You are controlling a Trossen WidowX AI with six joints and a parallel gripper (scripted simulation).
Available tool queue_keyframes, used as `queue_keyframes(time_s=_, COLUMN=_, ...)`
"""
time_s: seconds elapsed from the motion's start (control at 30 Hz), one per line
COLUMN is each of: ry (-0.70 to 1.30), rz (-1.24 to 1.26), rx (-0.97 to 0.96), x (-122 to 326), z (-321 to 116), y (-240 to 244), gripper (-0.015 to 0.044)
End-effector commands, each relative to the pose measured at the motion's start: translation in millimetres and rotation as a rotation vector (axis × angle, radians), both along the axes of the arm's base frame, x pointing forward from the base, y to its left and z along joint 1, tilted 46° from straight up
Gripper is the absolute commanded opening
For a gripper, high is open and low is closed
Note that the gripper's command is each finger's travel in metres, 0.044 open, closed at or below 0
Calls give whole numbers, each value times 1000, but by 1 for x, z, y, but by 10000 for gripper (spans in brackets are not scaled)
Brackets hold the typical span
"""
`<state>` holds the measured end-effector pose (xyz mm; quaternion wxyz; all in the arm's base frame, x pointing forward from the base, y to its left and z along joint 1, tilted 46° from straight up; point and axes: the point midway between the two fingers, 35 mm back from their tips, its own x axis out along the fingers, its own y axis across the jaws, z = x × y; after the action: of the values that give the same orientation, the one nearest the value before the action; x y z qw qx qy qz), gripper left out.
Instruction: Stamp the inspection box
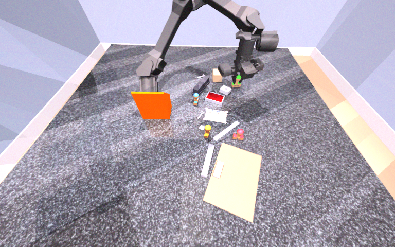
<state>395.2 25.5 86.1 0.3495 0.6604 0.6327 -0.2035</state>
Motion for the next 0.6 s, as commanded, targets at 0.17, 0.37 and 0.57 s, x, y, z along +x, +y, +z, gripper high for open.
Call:
queue_keyframes(time_s=0.17, ry=2, rz=-5, rx=3, x=4, z=-7, y=9, gripper=0)
queue_keyframes(time_s=0.37, ry=2, rz=-5, rx=3, x=6, z=-14, y=15, gripper=0)
queue_keyframes(time_s=0.57, ry=2, rz=-5, rx=3, x=7, z=-21, y=22, gripper=0)
